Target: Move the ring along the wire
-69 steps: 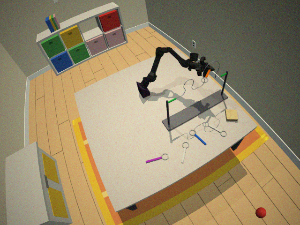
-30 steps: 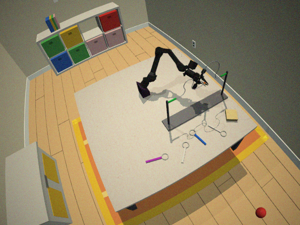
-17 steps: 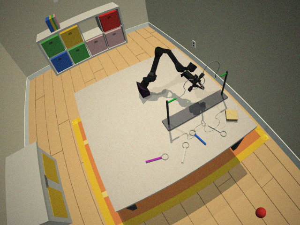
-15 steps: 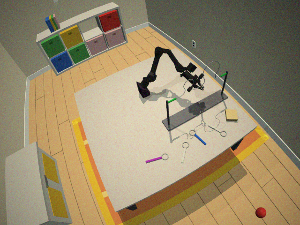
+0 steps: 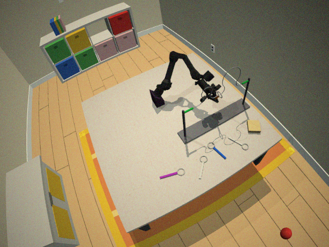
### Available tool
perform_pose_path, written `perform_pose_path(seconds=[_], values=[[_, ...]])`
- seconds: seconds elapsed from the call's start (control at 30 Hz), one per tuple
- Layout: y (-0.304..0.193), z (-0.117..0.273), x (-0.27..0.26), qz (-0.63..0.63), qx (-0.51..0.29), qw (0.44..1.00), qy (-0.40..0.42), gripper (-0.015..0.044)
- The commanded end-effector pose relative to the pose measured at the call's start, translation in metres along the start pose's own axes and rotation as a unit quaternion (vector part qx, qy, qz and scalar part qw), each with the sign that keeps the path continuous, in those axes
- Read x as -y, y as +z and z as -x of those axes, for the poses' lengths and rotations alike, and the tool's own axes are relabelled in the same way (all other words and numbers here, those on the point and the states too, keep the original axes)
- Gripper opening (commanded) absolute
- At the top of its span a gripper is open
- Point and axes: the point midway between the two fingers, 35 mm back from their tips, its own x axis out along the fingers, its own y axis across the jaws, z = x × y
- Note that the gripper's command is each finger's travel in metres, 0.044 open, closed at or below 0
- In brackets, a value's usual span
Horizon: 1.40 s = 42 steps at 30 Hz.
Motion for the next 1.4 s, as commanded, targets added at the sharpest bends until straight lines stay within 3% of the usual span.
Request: perform_pose_path(seconds=[0.0, 1.37], values=[[-0.001, 0.002, 0.01, 0.022, -0.005, 1.0, -0.013, -0.015], [0.008, 0.015, 0.078, 0.138, -0.019, 0.987, -0.081, -0.015]])
